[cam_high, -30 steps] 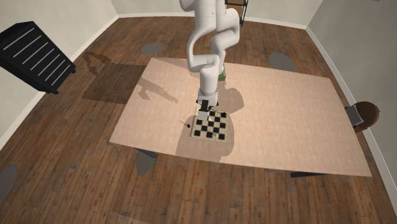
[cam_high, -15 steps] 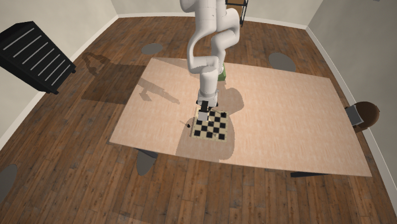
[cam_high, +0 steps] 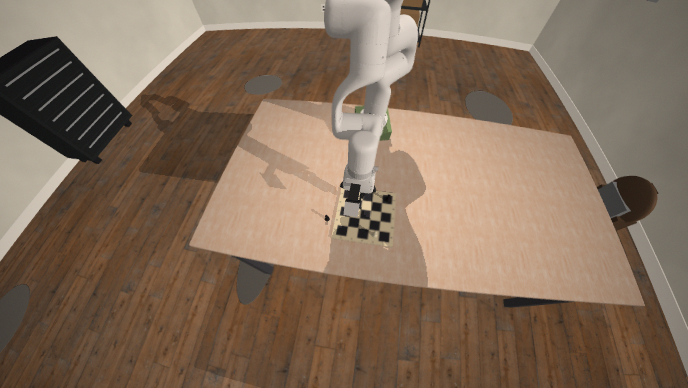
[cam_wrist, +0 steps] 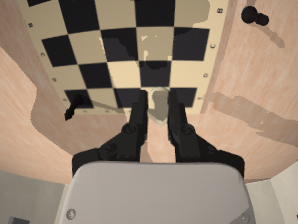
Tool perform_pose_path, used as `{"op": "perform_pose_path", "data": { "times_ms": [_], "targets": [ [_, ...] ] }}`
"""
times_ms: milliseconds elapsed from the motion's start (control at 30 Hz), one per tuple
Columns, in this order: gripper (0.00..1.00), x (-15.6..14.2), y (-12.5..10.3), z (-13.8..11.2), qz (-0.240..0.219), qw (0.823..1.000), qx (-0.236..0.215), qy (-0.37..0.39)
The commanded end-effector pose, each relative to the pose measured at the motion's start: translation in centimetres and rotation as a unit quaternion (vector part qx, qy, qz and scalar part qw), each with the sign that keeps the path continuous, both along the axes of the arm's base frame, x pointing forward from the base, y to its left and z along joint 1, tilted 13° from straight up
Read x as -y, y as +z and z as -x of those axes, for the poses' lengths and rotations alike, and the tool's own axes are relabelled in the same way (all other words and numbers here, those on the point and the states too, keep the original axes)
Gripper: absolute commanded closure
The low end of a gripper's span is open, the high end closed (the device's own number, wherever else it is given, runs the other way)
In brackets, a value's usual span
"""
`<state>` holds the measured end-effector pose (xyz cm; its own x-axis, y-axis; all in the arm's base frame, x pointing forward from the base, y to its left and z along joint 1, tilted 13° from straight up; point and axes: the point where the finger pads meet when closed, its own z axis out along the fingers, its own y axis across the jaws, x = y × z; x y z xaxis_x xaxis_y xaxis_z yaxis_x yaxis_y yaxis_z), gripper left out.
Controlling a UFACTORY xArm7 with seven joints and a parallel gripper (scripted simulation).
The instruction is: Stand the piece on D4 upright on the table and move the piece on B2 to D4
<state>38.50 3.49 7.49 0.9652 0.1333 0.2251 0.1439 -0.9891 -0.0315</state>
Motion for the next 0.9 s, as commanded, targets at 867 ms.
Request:
{"op": "perform_pose_path", "data": {
  "times_ms": [867],
  "targets": [
    [1.0, -0.5, -2.7, -1.1, -0.012, 1.0, -0.002, 0.003]
  ]
}}
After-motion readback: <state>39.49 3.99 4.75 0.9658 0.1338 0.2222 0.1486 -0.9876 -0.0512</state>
